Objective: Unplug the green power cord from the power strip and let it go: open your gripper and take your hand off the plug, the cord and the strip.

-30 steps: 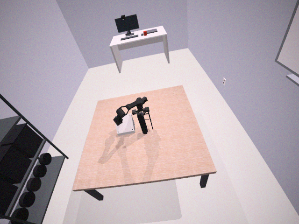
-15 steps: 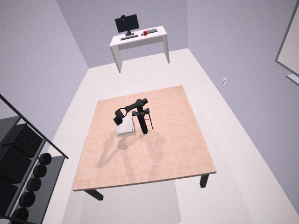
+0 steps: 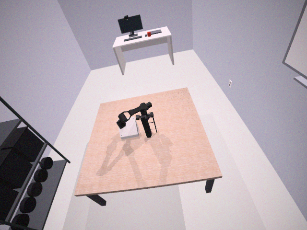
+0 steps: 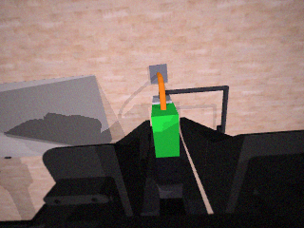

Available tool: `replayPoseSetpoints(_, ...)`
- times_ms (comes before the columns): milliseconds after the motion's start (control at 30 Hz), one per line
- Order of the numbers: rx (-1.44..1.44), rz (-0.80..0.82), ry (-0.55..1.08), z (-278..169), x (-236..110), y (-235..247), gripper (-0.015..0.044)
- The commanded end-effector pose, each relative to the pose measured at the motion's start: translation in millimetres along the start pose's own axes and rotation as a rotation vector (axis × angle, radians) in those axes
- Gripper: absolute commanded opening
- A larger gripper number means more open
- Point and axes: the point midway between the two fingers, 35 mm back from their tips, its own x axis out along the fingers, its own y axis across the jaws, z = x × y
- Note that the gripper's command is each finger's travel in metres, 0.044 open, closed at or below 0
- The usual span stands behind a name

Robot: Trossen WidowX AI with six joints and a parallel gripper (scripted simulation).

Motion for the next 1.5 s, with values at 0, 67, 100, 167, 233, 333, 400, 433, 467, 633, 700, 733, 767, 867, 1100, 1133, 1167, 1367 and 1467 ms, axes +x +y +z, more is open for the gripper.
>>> replayPoseSetpoints(0, 0.001, -0.001, 0.000, 0.0, -0.4, -0.2, 0.0081)
replayPoseSetpoints(67, 0.001, -0.001, 0.000, 0.0, -0.4, -0.2, 0.0048)
replayPoseSetpoints(100, 0.001, -0.001, 0.000, 0.0, -0.4, -0.2, 0.0042)
replayPoseSetpoints(167, 0.001, -0.001, 0.000, 0.0, -0.4, -0.2, 0.0028)
replayPoseSetpoints(233, 0.001, -0.001, 0.000, 0.0, -0.4, -0.2, 0.0015)
replayPoseSetpoints(333, 0.001, -0.001, 0.000, 0.3, -0.5, -0.3, 0.0000)
replayPoseSetpoints(400, 0.001, -0.001, -0.001, 1.6, -0.5, -0.5, 0.0000)
replayPoseSetpoints(433, 0.000, -0.001, -0.001, 2.7, -0.6, -0.6, 0.0000)
replayPoseSetpoints(467, 0.000, -0.001, -0.001, 4.0, -0.6, -0.8, 0.0000)
replayPoseSetpoints(633, -0.001, -0.001, -0.002, 12.0, -1.0, -1.6, 0.0000)
replayPoseSetpoints(700, -0.001, -0.001, -0.002, 15.2, -1.2, -1.9, 0.0000)
replayPoseSetpoints(733, -0.001, -0.002, -0.003, 16.9, -1.2, -2.0, 0.0000)
replayPoseSetpoints(767, -0.001, -0.002, -0.003, 18.5, -1.3, -2.2, 0.0000)
replayPoseSetpoints(867, -0.002, -0.002, -0.003, 23.5, -1.7, -2.4, 0.0000)
replayPoseSetpoints(1100, -0.003, -0.002, -0.004, 34.9, -3.2, -2.7, 0.0000)
replayPoseSetpoints(1133, -0.003, -0.002, -0.004, 36.5, -3.5, -2.7, 0.0000)
replayPoseSetpoints(1167, -0.003, -0.002, -0.004, 38.1, -3.8, -2.6, 0.0000)
replayPoseSetpoints(1367, -0.004, -0.003, -0.004, 47.8, -5.5, -2.2, 0.0000)
replayPoseSetpoints(1467, -0.005, -0.003, -0.004, 52.7, -6.3, -1.9, 0.0000)
